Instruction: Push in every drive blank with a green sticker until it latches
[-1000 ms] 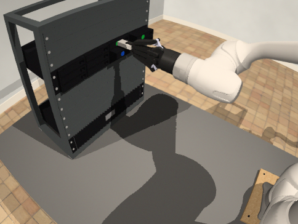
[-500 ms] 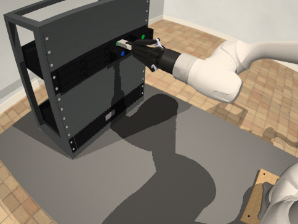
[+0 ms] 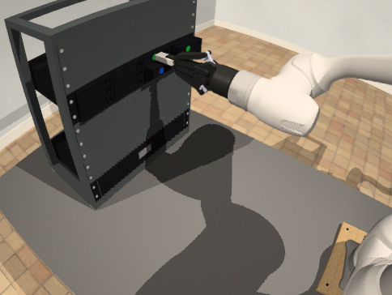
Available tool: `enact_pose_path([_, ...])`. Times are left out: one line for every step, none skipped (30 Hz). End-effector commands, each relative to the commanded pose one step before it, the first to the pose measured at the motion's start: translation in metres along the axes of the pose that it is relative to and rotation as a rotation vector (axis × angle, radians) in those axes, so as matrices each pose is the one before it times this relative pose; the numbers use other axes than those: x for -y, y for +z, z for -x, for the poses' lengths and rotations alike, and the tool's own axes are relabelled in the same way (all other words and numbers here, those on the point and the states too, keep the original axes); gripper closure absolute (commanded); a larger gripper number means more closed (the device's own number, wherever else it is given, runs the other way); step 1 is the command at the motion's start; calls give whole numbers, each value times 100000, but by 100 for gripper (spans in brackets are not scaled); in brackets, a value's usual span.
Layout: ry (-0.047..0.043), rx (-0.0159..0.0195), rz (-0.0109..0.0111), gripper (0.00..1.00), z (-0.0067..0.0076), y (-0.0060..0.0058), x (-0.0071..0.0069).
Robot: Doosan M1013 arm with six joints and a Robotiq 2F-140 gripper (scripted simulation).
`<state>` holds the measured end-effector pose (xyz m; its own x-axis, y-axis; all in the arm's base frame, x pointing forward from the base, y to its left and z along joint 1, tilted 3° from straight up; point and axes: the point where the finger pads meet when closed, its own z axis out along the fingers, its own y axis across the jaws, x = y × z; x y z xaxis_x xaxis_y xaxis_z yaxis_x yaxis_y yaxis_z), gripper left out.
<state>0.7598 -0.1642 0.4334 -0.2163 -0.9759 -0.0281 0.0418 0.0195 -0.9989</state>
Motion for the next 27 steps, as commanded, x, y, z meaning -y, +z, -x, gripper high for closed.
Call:
enact_pose_path([6, -2, -6, 100, -4, -83, 6])
enact_pose_path([0, 0, 0, 100, 0, -228, -1])
enact_pose_path([0, 0, 0, 100, 0, -305, 0])
enact_pose_path([0, 0, 0, 100, 0, -382, 0])
enact_pose_path([0, 0, 0, 100, 0, -453, 0])
enact_pose_path([0, 0, 0, 100, 0, -514, 0])
enact_pose_path([0, 0, 0, 100, 0, -562, 0])
enact_pose_path([0, 0, 0, 100, 0, -595, 1])
enact_pose_path([0, 0, 0, 100, 0, -614, 0])
enact_pose_path([0, 0, 0, 100, 0, -616, 0])
enact_pose_path([0, 0, 0, 100, 0, -603, 0])
enact_pose_path([0, 0, 0, 100, 0, -575, 0])
enact_pose_path([0, 0, 0, 100, 0, -533, 0])
enact_pose_path([0, 0, 0, 100, 0, -480, 0])
enact_pose_path([0, 0, 0, 100, 0, -417, 0])
enact_pose_path([0, 0, 0, 100, 0, -348, 0])
enact_pose_path([0, 0, 0, 100, 0, 0, 0])
enact_pose_path([0, 0, 0, 100, 0, 0, 0])
enact_pose_path([0, 0, 0, 100, 0, -276, 0])
enact_pose_path([0, 0, 0, 100, 0, -203, 0])
enact_pose_path([0, 0, 0, 100, 0, -135, 0])
enact_pose_path([0, 0, 0, 100, 0, -76, 0])
enact_pose_path([0, 0, 0, 100, 0, -30, 0])
enact_pose_path([0, 0, 0, 100, 0, -5, 0])
enact_pose_path([0, 0, 0, 100, -2, 0, -1])
enact_pose_path([0, 0, 0, 100, -16, 0, -4])
enact_pose_path([0, 0, -1, 100, -40, 0, -10])
